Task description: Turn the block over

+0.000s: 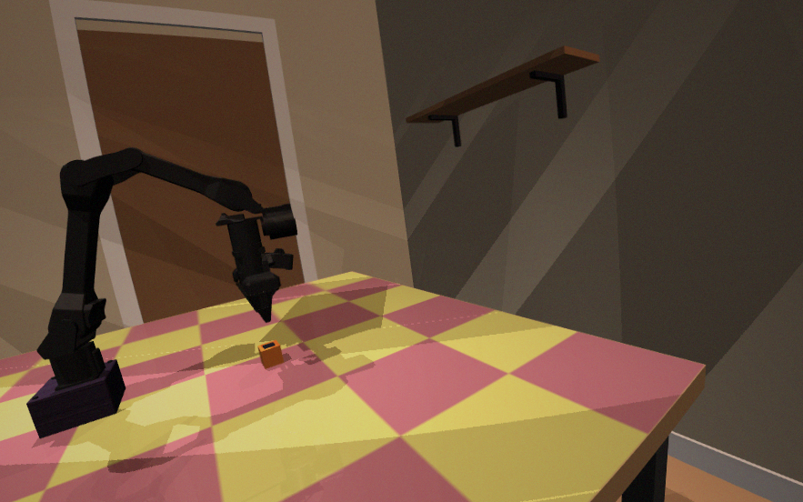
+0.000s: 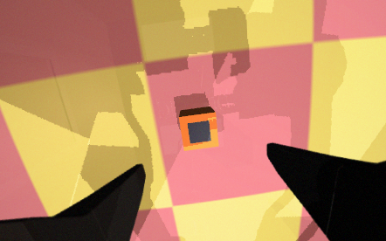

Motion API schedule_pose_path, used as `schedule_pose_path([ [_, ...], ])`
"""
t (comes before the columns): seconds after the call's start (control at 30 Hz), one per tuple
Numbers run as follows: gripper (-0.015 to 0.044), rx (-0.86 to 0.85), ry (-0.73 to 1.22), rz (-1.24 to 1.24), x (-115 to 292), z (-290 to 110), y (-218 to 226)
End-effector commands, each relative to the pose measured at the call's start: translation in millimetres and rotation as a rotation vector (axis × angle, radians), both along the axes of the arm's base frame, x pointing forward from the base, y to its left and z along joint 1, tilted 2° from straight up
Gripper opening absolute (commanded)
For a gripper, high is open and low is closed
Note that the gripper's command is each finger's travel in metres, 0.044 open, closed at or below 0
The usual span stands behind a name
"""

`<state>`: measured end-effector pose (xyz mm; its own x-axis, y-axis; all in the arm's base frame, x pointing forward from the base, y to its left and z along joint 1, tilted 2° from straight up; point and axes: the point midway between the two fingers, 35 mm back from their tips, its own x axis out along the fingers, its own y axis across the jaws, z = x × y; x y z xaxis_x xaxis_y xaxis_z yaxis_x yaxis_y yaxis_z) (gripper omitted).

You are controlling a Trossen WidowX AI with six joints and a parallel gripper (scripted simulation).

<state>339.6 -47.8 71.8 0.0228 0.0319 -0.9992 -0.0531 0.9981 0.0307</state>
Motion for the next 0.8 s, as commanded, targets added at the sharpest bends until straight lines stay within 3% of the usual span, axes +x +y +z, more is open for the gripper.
schedule_pose_path([
  [0.0, 0.044, -0.01, 0.015, -0.02, -1.2, 0.3, -2.3],
  [0.17, 0.044, -0.01, 0.015, -0.02, -1.0, -34.8, -1.5],
  [0.77, 0.044, -0.01, 0.015, -0.02, -0.5, -62.2, 0.3],
])
